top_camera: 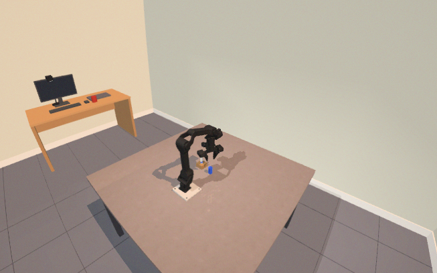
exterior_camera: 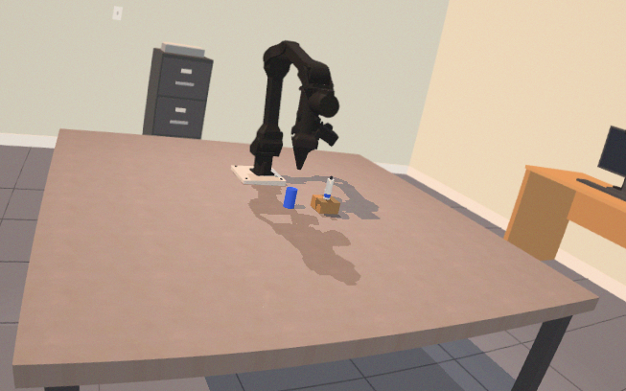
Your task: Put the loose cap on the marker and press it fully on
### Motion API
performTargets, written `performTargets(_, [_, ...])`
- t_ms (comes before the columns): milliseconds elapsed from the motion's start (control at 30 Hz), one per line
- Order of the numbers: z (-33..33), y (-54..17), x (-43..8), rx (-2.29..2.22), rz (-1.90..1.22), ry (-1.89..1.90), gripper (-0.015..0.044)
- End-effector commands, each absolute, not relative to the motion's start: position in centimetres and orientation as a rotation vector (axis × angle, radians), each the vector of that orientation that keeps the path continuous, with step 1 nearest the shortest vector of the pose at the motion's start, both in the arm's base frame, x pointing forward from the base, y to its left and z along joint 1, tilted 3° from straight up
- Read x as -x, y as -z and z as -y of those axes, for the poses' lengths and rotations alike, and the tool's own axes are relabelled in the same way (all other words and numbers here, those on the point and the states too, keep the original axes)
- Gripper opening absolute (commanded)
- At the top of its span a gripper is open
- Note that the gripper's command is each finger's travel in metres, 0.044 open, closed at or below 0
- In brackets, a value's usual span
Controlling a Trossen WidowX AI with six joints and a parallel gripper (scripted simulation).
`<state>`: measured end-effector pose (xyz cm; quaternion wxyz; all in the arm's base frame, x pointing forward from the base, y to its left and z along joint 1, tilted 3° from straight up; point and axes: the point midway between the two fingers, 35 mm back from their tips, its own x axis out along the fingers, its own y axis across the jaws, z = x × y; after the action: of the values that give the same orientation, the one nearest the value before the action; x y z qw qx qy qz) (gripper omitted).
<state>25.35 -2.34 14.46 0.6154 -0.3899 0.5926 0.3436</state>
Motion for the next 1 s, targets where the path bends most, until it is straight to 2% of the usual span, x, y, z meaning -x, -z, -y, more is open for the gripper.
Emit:
performTargets(0, [3.0,-14.7,-25.2,0.924,-1.385,-0.823,0.0258])
performTargets(200, [3.1,-11.4,-25.3,0.925,-1.385,-0.823,0.0258])
performTargets(967, [3.0,-8.2,-25.4,0.924,-1.385,-0.823,0.0258])
